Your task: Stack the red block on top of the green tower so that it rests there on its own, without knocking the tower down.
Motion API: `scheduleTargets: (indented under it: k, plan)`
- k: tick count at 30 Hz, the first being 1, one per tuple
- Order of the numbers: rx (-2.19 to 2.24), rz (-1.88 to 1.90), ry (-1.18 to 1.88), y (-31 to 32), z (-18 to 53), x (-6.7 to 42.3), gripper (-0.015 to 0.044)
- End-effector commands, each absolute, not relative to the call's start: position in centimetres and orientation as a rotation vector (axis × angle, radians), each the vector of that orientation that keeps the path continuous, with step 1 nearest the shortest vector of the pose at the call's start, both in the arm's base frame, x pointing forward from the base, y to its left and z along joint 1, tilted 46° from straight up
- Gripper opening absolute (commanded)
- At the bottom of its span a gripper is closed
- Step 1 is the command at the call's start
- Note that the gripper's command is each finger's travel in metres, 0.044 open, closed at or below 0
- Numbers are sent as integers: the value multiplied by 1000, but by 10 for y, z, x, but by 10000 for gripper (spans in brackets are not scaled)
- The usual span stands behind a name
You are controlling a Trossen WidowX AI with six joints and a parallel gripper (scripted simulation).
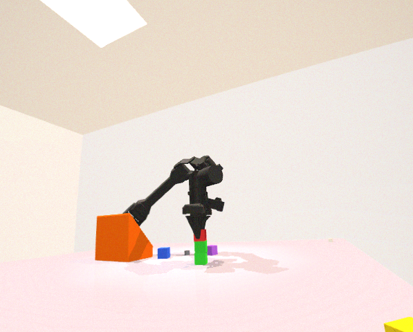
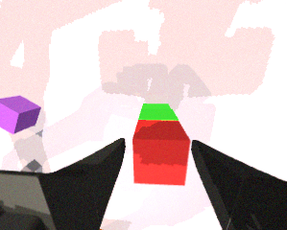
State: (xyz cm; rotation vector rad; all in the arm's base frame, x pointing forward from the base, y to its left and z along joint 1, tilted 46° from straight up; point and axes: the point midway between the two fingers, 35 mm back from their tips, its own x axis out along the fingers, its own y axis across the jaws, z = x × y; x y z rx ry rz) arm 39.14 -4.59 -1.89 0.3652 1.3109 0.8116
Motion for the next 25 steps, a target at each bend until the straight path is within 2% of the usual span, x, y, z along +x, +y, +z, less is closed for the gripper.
scheduleTargets:
  k: [1,4,25]
  plan:
    - [364,811,1310,-46,-19,392,367]
    - [364,811,1310,-46,-19,392,440]
    - [364,811,1310,-46,-19,392,440]
